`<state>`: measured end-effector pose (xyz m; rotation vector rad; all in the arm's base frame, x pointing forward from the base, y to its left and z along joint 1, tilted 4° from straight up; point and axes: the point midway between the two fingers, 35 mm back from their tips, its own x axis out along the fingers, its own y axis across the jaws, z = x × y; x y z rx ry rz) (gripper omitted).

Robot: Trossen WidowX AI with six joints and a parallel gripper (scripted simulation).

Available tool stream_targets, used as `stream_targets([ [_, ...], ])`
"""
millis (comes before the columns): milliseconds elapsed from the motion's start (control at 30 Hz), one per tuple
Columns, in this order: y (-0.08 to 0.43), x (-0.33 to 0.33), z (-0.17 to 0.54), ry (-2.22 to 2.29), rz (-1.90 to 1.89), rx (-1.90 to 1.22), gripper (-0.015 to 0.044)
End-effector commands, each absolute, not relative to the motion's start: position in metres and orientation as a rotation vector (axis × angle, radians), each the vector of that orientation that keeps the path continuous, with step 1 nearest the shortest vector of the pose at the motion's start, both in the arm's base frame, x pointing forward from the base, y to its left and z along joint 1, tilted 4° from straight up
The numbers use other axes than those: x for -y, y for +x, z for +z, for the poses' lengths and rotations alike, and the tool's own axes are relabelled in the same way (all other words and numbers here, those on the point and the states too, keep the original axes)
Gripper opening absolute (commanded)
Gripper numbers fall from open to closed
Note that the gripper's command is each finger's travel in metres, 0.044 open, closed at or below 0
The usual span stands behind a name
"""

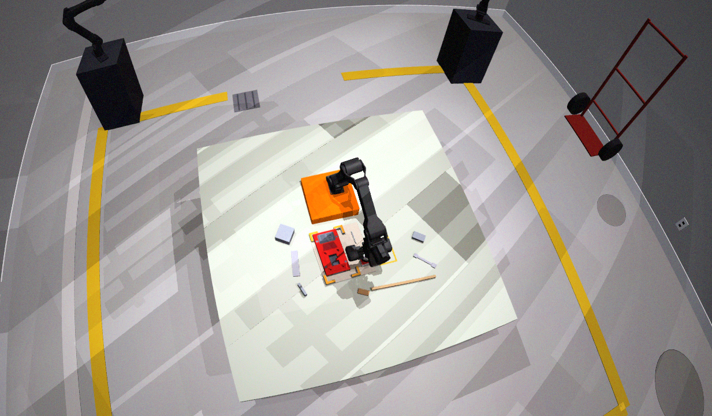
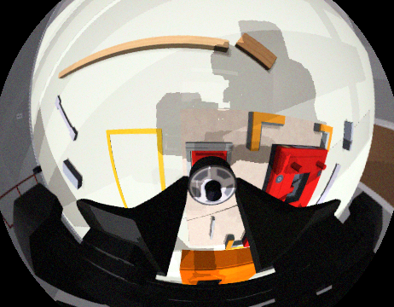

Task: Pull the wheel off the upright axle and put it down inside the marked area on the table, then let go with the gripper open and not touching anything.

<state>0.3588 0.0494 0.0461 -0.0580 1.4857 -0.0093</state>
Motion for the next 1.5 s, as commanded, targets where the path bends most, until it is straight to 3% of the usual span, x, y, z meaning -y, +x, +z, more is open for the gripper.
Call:
stream_targets([
  [0,0.359,-0.05,0.049,-0.057,-0.009,-1.485,0.0],
  [1467,0.358,-0.05,0.063,-0.059,-0.008,-1.484,0.0],
])
